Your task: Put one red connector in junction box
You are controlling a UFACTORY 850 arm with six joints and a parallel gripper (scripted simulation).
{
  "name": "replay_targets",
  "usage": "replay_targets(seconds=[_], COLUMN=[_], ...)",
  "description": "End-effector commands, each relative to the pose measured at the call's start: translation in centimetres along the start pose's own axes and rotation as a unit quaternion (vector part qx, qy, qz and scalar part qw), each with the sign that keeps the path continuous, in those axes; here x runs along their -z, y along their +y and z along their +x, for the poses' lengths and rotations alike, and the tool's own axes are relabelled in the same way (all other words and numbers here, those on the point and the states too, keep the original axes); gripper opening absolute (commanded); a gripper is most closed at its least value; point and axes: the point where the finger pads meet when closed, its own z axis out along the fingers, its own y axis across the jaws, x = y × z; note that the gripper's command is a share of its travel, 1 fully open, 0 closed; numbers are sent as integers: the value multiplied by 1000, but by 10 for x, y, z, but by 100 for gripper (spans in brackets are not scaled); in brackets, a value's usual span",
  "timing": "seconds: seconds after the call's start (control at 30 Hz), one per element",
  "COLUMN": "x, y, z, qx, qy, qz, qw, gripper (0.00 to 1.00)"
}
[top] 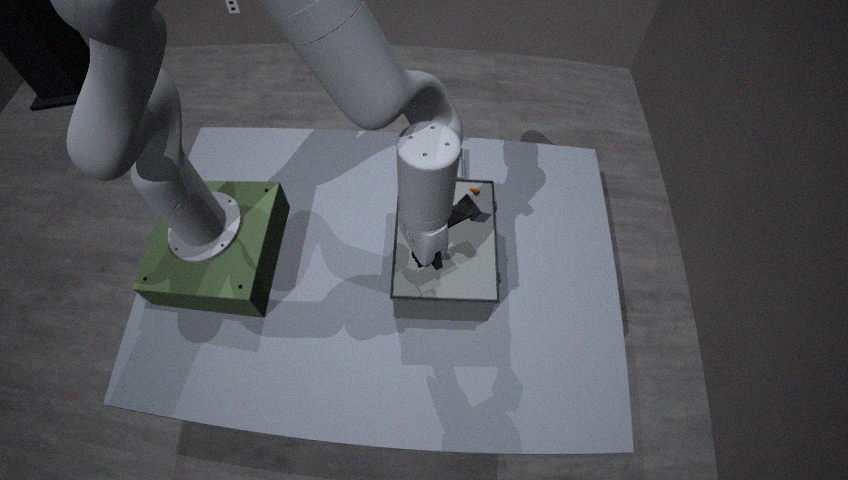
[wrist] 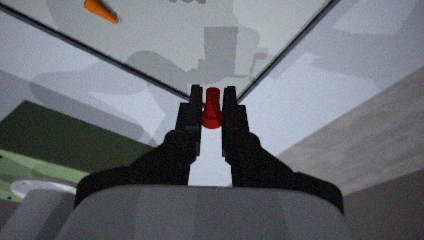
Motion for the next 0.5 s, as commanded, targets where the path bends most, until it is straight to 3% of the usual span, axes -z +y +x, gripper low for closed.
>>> replay_targets(seconds=[0.0,0.47], x=[1,1], y=[-9,-73], z=[9,62], qx=[0,0], qy=[1,1], qz=[-1,-1], qw=[1000,1000], gripper=[2,2])
